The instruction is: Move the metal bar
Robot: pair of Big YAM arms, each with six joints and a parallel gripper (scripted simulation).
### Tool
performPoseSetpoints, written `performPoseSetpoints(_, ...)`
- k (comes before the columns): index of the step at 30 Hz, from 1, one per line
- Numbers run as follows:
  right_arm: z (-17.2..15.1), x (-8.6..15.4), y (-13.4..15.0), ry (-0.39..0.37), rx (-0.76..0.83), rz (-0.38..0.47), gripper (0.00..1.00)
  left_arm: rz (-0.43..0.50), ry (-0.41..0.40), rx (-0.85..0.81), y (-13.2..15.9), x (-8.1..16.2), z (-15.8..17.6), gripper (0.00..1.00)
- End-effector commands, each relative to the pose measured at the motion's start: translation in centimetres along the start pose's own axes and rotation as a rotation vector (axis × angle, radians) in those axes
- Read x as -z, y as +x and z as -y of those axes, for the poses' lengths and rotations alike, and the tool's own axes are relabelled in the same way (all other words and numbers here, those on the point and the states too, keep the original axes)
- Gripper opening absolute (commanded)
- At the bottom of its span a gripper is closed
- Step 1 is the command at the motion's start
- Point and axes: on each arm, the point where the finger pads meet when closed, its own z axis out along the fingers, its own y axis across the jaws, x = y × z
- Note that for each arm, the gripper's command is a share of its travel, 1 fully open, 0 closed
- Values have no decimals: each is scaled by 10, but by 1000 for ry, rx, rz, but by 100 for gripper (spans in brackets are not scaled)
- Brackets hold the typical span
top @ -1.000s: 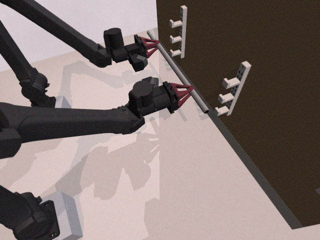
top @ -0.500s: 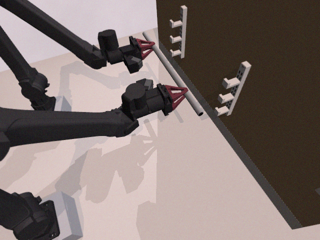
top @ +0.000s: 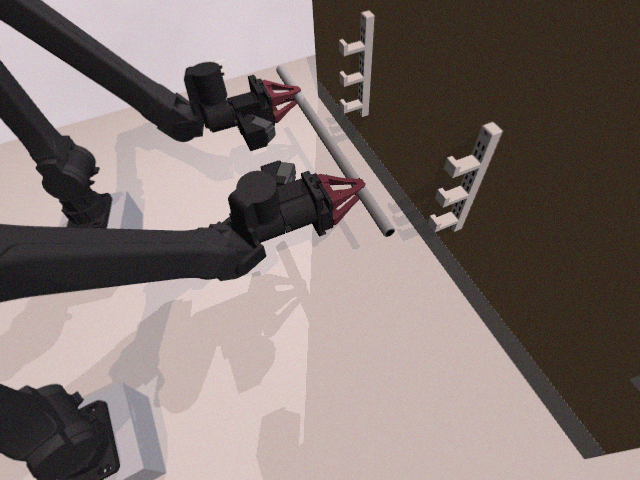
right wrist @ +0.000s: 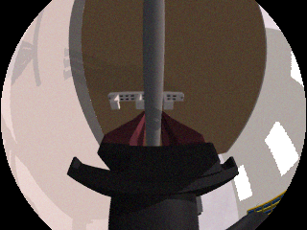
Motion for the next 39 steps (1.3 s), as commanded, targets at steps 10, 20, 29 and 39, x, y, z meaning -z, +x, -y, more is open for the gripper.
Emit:
performPoseSetpoints(10,34,17,4,76,-28,-15,0,-17,-60,7,5,17,-22,0)
performPoseSetpoints(20,32,33,4,76,-28,-15,0,-17,-60,7,5,33,-21,0)
performPoseSetpoints(29,31,45,4,76,-28,-15,0,-17,-60,7,5,45,-19,0)
performPoseSetpoints(39,30,62,4,76,-28,-15,0,-17,-60,7,5,62,-18,0)
